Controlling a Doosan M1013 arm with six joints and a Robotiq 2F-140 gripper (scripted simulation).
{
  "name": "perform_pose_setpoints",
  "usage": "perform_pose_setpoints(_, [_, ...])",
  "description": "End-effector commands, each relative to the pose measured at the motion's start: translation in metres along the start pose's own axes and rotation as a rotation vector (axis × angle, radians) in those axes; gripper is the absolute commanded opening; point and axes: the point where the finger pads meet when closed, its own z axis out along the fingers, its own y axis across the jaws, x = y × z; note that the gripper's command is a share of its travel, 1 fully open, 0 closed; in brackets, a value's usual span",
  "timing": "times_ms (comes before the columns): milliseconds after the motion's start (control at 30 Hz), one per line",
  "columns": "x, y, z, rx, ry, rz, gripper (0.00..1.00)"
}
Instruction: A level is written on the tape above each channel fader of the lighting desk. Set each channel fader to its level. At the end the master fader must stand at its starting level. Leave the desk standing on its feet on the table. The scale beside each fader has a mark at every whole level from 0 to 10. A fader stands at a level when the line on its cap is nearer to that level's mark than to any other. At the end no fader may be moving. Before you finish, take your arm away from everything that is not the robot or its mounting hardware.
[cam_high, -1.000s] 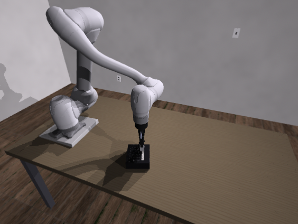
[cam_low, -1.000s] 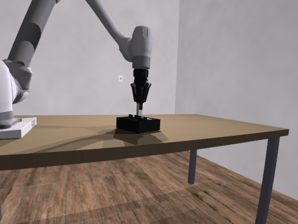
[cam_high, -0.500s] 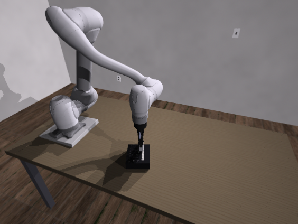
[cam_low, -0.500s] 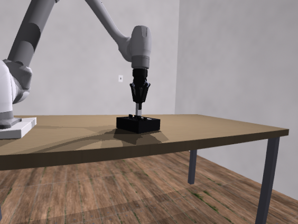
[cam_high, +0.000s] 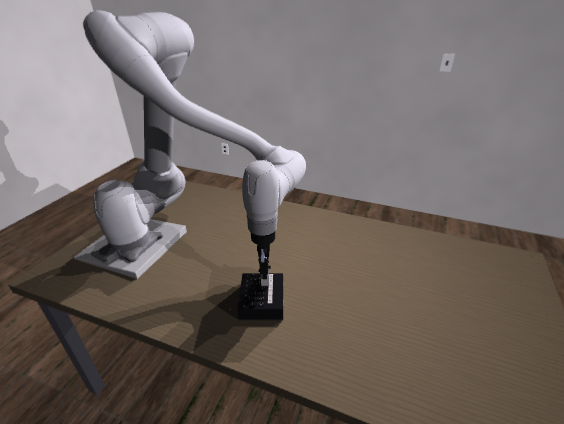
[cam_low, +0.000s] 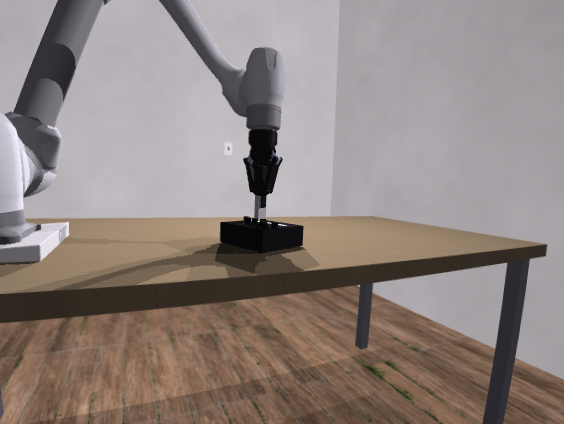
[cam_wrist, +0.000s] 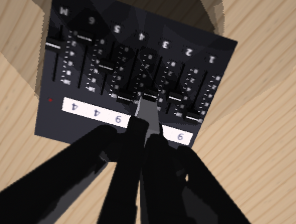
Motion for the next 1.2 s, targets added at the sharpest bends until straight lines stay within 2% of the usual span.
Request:
perform_pose_setpoints(0, [0.002,0.000,0.000,0.000,0.000,0.000,0.00])
perform_pose_setpoints(1167, [0.016,0.000,0.000,0.000,0.000,0.000,0.00])
